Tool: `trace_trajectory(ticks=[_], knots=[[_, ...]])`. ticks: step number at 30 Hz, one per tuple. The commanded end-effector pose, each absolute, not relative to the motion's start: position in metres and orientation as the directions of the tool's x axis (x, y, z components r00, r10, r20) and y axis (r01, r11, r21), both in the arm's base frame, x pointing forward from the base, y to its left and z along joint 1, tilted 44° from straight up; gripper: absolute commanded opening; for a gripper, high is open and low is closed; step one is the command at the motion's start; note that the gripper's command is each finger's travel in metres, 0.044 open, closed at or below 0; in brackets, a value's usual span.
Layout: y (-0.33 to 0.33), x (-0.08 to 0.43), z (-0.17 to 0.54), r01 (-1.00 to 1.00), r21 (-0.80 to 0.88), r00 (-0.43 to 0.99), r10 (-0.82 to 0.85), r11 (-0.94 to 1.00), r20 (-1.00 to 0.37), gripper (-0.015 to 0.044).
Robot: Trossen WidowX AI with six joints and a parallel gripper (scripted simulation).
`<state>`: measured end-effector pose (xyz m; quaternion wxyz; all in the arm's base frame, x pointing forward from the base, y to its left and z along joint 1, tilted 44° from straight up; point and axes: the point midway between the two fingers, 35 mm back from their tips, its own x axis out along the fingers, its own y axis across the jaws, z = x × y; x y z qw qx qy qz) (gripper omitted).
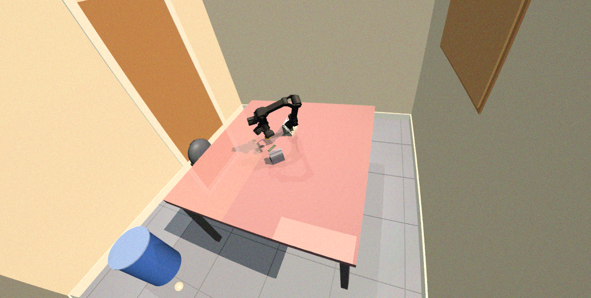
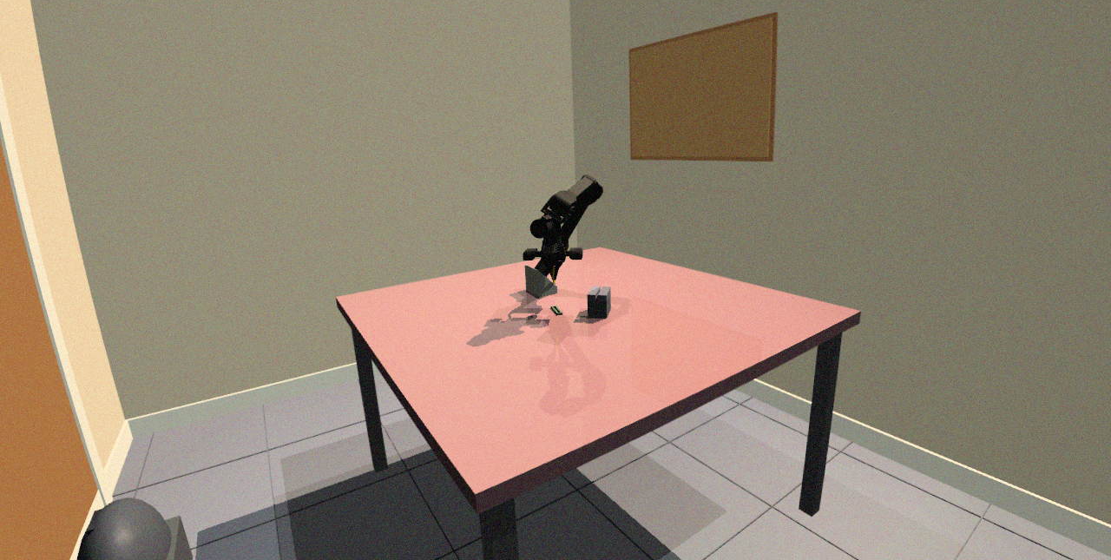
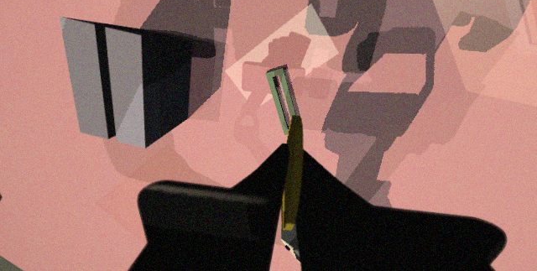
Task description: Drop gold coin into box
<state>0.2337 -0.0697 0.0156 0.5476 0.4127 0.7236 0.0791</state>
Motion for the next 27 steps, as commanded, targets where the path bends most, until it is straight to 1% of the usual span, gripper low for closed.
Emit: trace_trajectory(ticks=[1,10,27], knots=[[-0.071,0.23,0.015,0.616,0.509,-0.066,0.683,0.601,-0.728,0.0],[-0.07,0.232,0.016,0.62,0.506,-0.066,0.682,0.599,-0.728,0.0],[-0.053,0.262,0.034,0.622,0.5,-0.063,0.675,0.603,-0.735,0.0]])
